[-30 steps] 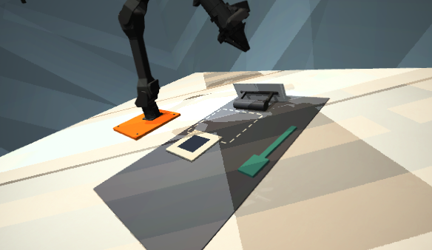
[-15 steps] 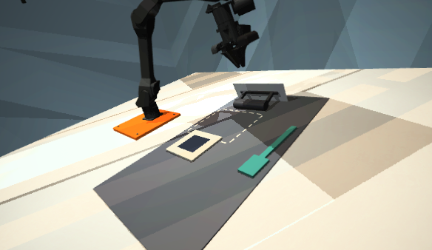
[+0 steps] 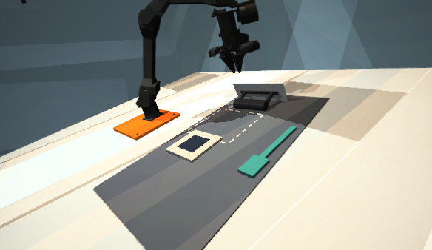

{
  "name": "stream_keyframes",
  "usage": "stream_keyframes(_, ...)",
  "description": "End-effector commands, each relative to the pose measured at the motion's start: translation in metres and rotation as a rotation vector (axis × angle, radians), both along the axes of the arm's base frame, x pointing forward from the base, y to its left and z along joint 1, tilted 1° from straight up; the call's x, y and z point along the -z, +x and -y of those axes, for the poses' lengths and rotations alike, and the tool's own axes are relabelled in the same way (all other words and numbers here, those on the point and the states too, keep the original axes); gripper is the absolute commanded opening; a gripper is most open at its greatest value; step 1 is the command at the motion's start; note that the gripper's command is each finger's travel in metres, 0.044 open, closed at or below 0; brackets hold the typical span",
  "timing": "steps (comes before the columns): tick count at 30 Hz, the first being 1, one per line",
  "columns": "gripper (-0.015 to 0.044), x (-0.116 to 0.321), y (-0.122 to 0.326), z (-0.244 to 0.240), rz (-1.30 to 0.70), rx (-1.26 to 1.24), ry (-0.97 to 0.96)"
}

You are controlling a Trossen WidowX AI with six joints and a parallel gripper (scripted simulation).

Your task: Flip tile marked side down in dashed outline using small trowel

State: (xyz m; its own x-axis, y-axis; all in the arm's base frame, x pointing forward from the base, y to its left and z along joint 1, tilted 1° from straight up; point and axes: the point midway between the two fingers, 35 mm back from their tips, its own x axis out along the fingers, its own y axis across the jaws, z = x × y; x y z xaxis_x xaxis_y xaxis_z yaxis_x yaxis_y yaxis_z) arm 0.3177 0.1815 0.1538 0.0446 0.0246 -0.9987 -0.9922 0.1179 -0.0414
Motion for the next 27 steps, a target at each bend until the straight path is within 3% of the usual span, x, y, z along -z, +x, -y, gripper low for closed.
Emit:
stream_keyframes(1, 0.0100, 0.000, 0.000, 0.000, 0.002, 0.002, 0.001)
stream_keyframes(27, 0.0100, 0.030, -0.004, 0.000, -0.011, -0.017, -0.001)
